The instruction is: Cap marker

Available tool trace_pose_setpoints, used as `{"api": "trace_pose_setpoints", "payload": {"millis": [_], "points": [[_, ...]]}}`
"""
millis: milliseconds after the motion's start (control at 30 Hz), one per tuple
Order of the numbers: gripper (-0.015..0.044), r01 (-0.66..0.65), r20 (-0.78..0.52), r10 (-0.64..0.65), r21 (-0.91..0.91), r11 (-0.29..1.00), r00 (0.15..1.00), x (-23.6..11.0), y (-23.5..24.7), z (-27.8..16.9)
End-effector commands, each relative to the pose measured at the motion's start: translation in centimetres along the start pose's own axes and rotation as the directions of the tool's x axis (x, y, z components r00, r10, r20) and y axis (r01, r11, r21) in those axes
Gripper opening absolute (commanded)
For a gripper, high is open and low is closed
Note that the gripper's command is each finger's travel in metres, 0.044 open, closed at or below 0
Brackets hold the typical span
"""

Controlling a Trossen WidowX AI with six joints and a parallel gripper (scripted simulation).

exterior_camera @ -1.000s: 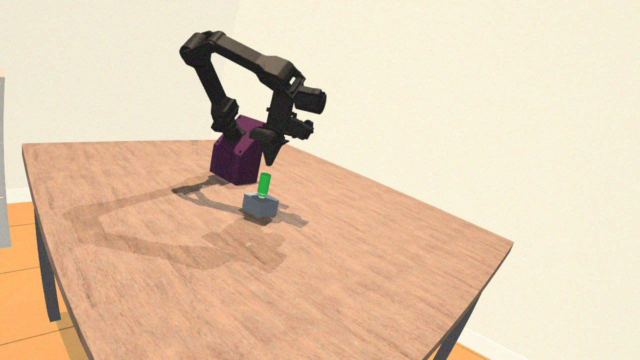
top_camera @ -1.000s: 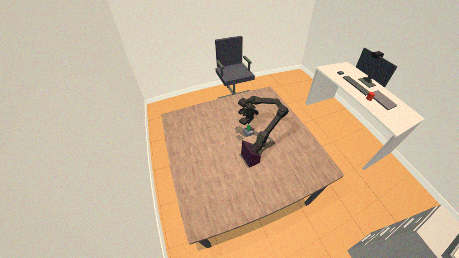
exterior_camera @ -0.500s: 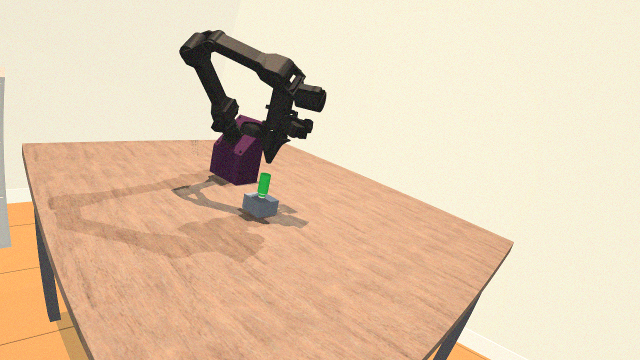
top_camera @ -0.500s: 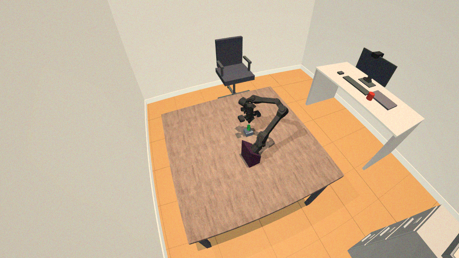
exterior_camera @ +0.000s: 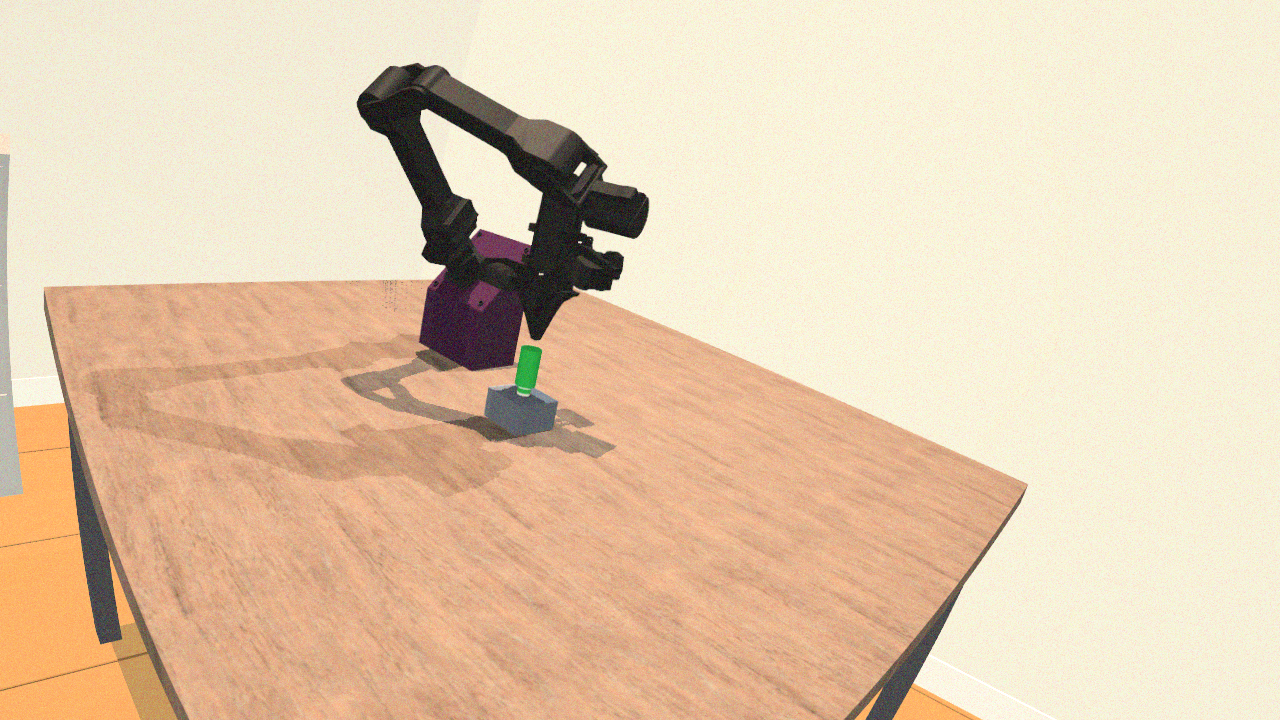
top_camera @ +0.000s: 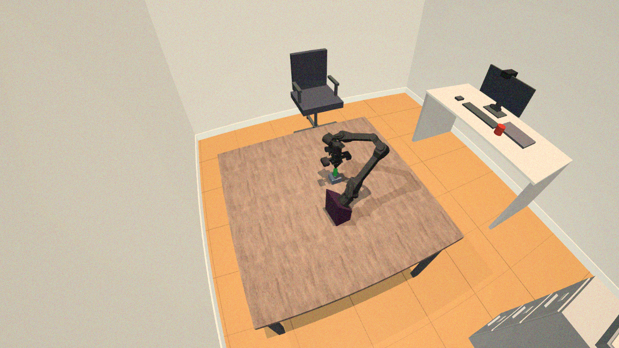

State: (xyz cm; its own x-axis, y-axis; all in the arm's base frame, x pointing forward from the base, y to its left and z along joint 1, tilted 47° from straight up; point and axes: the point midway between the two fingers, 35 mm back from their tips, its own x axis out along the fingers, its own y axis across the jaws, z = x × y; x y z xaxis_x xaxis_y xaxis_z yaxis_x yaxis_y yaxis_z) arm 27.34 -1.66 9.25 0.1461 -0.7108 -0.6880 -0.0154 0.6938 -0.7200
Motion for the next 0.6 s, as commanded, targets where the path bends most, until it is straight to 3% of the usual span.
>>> {"api": "trace_pose_setpoints", "payload": {"millis": [0,567], "points": [[0.0,0.006,-0.006,-0.006,-0.002,1.0,1.0,0.7,-0.1,-0.2],[0.0,-0.002,0.003,0.002,0.0,1.0,1.0,1.6,0.0,0.1]]}}
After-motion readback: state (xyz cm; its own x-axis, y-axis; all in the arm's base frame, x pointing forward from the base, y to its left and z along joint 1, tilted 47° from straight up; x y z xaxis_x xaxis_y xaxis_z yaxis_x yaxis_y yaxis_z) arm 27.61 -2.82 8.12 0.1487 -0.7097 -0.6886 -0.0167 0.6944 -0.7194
